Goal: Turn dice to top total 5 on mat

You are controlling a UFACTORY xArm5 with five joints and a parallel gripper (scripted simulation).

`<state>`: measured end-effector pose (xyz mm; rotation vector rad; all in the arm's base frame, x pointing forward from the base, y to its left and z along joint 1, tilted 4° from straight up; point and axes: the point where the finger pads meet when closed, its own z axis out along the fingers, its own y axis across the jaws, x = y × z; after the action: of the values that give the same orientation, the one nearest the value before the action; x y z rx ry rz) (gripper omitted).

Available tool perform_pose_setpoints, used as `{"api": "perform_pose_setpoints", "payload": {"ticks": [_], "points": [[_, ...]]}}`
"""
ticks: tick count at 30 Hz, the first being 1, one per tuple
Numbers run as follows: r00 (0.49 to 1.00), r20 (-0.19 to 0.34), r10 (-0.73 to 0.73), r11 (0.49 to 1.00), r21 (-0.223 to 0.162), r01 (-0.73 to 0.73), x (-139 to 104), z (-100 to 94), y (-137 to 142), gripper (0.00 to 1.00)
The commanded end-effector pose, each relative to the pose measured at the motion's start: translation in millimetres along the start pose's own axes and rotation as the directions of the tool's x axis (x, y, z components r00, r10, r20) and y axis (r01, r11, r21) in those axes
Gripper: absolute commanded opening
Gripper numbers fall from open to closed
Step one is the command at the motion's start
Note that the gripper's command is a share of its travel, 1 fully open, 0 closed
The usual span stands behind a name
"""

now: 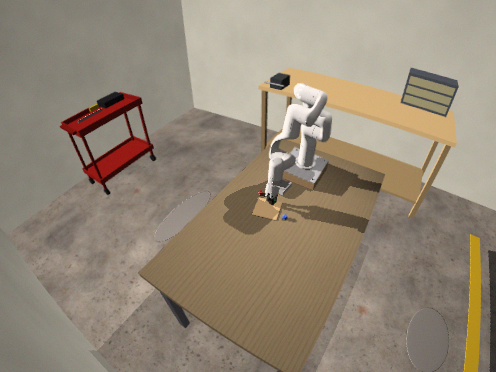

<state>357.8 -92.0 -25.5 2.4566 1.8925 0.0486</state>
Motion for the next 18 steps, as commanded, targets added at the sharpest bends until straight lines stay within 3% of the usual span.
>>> {"api": "perform_pose_setpoints", "payload": {"ticks": [1,13,18], "points": [[1.000,0.000,0.000,1.000,-0.003,0.000,0.0,-0.7,1.2,0.15],[1.000,0.000,0.000,1.000,-0.003,0.000,0.0,-0.7,1.2,0.15],[1.000,0.000,0.000,1.000,-0.003,0.000,0.0,-0.7,1.2,0.23]]}}
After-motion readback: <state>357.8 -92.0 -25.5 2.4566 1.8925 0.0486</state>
